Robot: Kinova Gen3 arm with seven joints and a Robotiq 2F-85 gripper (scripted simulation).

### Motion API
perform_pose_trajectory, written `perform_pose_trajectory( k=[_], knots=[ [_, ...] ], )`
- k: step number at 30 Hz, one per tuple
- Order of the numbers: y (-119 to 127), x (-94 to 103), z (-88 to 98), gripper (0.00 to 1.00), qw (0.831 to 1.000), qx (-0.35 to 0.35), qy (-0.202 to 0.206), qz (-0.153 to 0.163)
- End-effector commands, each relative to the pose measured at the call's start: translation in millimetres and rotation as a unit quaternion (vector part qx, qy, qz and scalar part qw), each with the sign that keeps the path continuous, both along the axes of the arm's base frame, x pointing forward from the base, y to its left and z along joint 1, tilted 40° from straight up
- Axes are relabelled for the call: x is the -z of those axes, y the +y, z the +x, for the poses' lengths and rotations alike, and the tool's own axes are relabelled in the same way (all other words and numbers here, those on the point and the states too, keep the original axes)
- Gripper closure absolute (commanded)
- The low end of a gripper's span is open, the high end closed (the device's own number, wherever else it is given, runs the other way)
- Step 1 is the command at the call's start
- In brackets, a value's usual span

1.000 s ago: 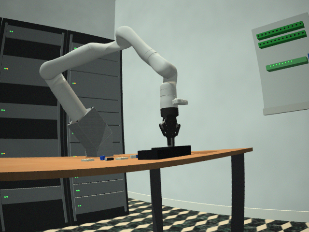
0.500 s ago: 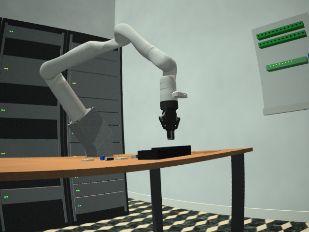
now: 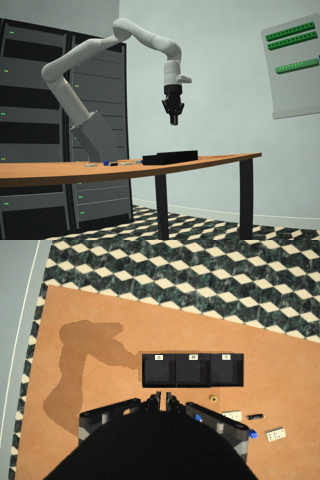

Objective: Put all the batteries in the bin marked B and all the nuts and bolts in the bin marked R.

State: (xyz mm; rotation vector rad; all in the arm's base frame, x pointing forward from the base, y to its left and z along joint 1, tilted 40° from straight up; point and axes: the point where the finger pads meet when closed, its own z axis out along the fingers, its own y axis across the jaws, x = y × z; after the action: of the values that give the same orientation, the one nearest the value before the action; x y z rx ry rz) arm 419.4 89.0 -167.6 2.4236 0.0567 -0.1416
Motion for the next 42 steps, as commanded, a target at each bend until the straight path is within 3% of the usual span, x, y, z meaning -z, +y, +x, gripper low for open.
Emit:
perform_pose_trajectory(
  k=[1,4,16,17,22,28,30,36,42],
  knots=[
    [26.3,-19.8,6.6,0.91,1.000,-0.008,-0.006,0.010],
    [41.3,-37.6,8.2,0.91,1.000,-0.008,-0.006,0.010],
    [41.3,-37.6,8.3,0.91,1.000,-0.008,-0.006,0.010],
    [33.2,-37.5,6.4,0.69,1.000,0.011,-0.023,0.008],
    [-7.5,-37.1,-2.9,0.69,0.989,0.106,-0.103,-0.002],
    [-56.2,-36.7,-14.1,0.69,0.956,0.216,-0.198,-0.013],
    [-56.2,-36.7,-14.1,0.69,0.956,0.216,-0.198,-0.013],
    [-105.0,-36.3,-25.3,0.69,0.901,0.322,-0.288,-0.025],
    [-153.8,-35.9,-36.6,0.69,0.827,0.421,-0.372,-0.036]
  ],
)
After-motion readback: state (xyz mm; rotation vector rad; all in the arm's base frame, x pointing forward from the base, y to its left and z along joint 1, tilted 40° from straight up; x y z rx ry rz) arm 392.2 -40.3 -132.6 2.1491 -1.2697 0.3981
